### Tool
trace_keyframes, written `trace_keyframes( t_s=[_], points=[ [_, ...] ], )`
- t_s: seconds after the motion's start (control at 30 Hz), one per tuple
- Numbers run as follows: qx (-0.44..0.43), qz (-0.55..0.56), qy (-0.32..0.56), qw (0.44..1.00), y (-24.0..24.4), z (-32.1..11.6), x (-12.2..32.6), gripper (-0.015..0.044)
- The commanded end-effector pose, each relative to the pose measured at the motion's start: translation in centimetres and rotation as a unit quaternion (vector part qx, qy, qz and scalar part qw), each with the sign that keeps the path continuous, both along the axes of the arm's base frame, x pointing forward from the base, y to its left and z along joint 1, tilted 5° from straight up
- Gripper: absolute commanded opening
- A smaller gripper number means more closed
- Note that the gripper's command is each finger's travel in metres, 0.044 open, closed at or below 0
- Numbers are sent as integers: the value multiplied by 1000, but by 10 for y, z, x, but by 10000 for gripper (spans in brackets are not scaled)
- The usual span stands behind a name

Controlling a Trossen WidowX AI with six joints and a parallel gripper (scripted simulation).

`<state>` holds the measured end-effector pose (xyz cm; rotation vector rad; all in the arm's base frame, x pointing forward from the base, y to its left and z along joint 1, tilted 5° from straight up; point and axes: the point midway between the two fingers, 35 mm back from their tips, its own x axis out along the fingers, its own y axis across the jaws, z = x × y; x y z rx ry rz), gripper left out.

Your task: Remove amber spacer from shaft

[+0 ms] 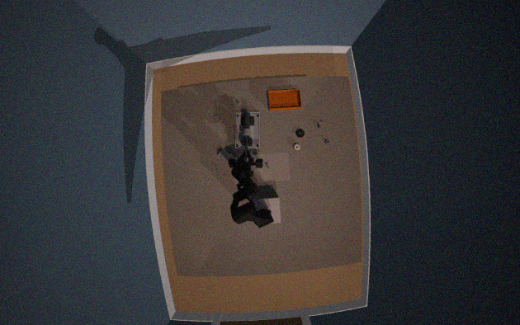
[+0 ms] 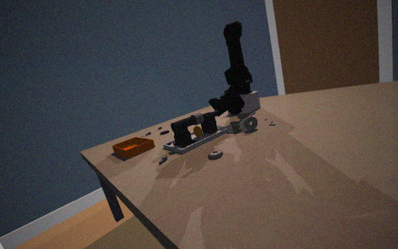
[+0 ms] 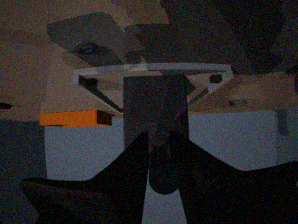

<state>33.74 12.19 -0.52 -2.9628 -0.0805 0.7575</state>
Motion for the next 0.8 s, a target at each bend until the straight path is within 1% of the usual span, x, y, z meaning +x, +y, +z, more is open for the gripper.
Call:
trace_keyframes(
  t_s=[0.0,0.77],
  points=[
    [-1,0,-2,1000,0,1,2,0],
    [-1,0,-2,1000,0,1,5,0]
  ],
)
